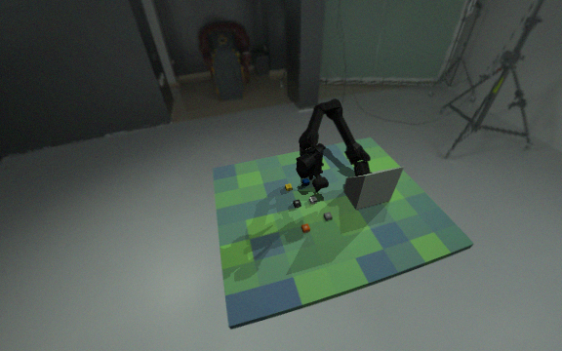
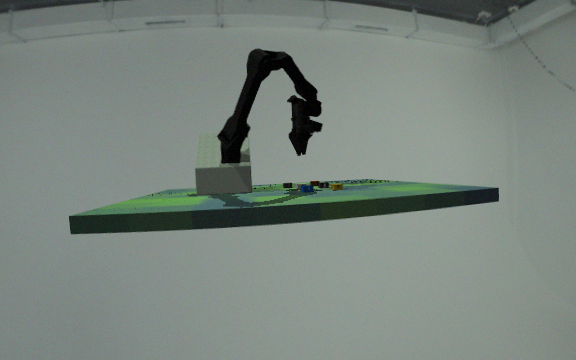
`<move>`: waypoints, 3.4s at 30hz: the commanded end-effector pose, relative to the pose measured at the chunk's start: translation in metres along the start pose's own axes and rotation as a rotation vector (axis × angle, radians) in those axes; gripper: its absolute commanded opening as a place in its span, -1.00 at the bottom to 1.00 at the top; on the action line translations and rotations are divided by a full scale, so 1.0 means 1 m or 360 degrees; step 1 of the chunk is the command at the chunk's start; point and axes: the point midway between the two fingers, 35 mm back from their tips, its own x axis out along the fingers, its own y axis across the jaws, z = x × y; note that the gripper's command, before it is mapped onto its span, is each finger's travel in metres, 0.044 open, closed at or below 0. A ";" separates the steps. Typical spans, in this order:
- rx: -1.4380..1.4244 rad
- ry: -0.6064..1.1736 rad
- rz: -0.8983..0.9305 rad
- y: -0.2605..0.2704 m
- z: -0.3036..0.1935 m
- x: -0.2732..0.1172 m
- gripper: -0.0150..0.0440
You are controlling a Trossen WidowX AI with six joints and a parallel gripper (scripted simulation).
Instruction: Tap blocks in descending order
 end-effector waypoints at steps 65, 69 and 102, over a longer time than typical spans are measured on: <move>-0.0012 -0.0012 0.0013 0.153 0.092 -0.003 0.86; -0.0017 -0.0010 0.0019 0.143 0.093 -0.005 0.86; -0.0016 -0.0008 -0.0002 -0.006 0.082 -0.001 0.86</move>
